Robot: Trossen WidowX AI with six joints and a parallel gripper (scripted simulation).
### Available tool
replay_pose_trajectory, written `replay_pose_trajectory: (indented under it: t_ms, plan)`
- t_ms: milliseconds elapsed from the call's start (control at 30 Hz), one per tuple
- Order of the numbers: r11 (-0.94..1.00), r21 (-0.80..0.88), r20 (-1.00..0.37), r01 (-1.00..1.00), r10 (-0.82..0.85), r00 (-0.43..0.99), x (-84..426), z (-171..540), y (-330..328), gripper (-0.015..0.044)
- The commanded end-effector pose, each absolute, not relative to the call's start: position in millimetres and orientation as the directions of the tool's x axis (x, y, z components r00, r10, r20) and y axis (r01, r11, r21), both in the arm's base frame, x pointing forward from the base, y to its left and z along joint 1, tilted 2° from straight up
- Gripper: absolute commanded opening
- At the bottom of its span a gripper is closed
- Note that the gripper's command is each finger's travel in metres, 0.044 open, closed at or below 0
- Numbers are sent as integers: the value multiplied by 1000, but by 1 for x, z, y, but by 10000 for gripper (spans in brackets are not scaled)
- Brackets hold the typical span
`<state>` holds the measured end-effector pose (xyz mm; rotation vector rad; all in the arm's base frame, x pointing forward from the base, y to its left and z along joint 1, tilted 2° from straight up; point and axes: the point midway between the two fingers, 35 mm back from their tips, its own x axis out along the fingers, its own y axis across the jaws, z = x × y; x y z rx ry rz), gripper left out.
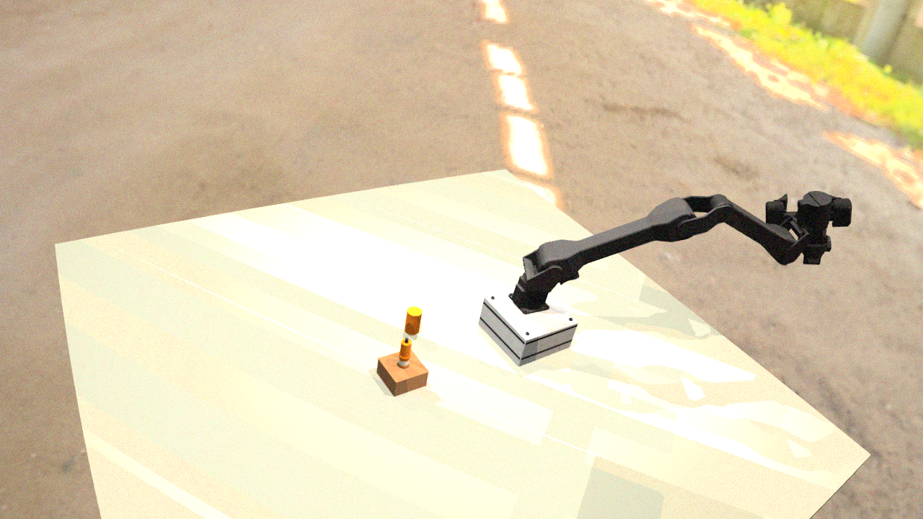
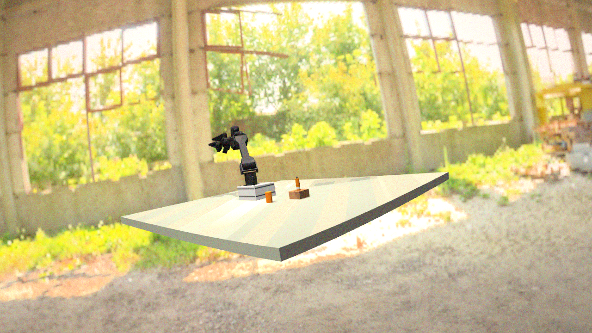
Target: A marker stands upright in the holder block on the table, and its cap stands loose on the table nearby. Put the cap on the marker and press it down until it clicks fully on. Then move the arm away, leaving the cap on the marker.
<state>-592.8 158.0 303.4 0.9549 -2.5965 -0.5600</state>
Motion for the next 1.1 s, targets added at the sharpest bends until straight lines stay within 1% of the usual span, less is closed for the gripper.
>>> replay_pose_trajectory:
  t_ms: [0,67,133,167,300,400,633,867,1000,1067]
  plan:
    - [701,466,158,-540,-666,-729,-593,303,159,374]
    - [709,495,158,-502,-642,-751,-591,303,166,321]
    - [730,533,153,-427,-580,-800,-583,303,198,269]
    - [738,551,150,-389,-546,-824,-577,303,216,253]
    - [745,621,132,-244,-406,-904,-549,301,282,253]
    - [694,704,122,-151,-327,-937,-526,304,318,253]
    - [585,811,68,31,-42,-997,-446,296,422,253]
    - [492,863,-17,117,259,-966,-347,280,501,253]
    - [451,884,-48,123,349,-936,-310,275,521,253]
    - [405,907,-72,115,418,-905,-278,271,535,253]
